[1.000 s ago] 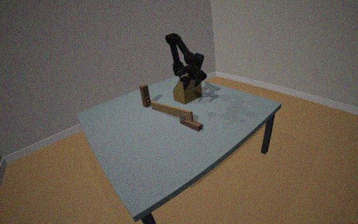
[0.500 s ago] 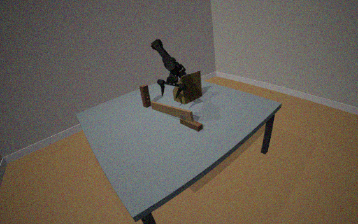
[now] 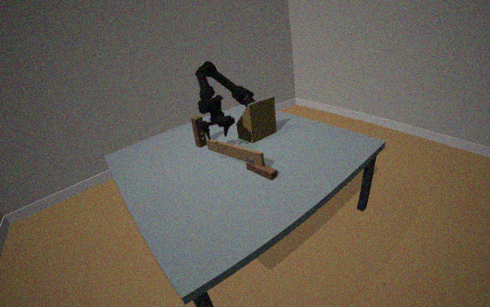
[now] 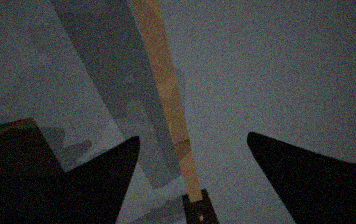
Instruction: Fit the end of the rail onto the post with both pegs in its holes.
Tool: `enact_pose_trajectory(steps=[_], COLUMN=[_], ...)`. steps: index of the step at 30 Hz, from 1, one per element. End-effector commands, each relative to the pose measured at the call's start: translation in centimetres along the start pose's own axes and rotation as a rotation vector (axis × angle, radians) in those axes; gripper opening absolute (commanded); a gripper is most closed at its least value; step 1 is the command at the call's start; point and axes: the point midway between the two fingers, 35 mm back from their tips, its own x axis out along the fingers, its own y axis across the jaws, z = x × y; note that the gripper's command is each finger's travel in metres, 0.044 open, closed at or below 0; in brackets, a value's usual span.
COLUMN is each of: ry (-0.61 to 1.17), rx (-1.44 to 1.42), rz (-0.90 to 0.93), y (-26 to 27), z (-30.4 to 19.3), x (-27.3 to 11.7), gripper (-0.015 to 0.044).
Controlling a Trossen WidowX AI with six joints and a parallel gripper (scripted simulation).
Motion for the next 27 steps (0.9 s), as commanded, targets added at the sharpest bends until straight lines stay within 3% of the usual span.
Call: enact_pose_trajectory(steps=[1, 27], ry=[0.007, 0.004], rx=[-0.201, -0.201], rz=[0.105, 0.105], y=[0.1, 0.2], z=[-3.5, -3.3], x=[1.1, 4.0], gripper=[0.0440, 0.0440])
